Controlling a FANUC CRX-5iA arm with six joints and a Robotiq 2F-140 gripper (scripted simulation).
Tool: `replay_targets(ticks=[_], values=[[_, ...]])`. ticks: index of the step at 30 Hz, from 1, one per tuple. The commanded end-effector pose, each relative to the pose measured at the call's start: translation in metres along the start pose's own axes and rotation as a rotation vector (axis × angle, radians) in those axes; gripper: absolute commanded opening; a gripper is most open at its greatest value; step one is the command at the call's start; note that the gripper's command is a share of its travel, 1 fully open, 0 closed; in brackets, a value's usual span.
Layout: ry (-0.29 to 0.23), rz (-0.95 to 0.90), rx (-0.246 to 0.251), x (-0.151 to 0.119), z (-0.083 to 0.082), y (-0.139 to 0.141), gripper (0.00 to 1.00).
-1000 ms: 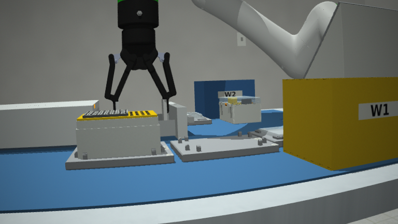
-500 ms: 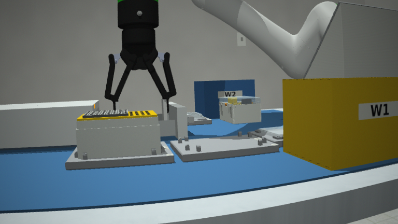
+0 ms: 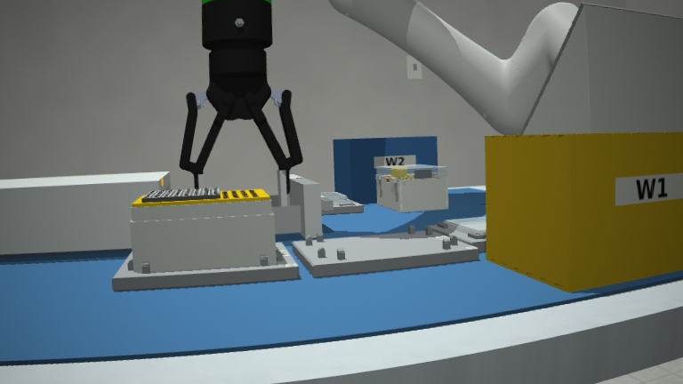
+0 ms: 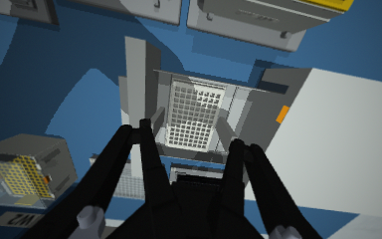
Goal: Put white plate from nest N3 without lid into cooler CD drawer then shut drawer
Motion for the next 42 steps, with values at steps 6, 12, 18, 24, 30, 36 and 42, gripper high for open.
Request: replay_targets(ticks=[6,12,18,24,30,36,42], values=[[0.0,0.0,0.0,0.0,-0.002,0.0,0.66],[0.0,0.0,0.0,0.0,-0.01,0.0,0.66],[0.0,0.0,0.0,0.0,-0.018,0.0,0.66],[0.0,0.0,0.0,0.0,-0.023,0.0,0.66],[0.0,0.0,0.0,0.0,-0.031,0.0,0.66],[0.0,0.0,0.0,0.0,-0.039,0.0,0.66],[0.0,0.0,0.0,0.0,-0.044,0.0,0.66]])
Point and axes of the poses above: the point where the finger pads meet when closed, its own z axis out along the fingers, its own y axis across the jaws, x = y × z, the point moved 6 cm from there along -z, back along the fingers, and after that the axes turned 4 degrees about -z, right-handed, at the moved point
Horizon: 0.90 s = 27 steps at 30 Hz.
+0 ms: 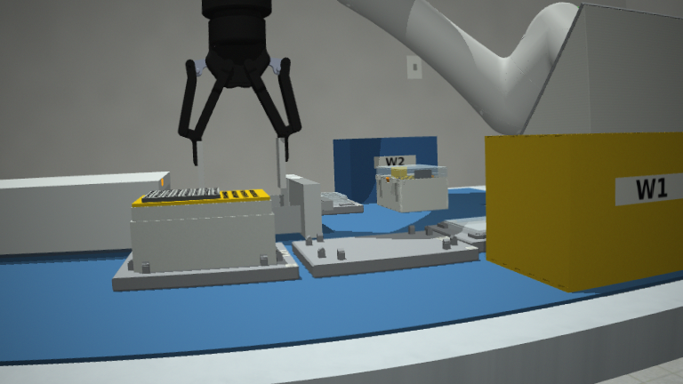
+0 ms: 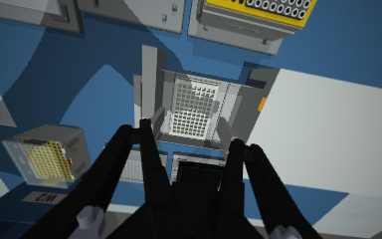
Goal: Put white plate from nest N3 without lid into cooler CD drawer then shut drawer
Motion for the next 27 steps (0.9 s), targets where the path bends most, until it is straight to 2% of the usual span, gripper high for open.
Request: replay_targets(ticks=[1,27], values=[[0.0,0.0,0.0,0.0,-0.003,0.0,0.66],[0.0,0.0,0.0,0.0,-0.035,0.0,0.66]])
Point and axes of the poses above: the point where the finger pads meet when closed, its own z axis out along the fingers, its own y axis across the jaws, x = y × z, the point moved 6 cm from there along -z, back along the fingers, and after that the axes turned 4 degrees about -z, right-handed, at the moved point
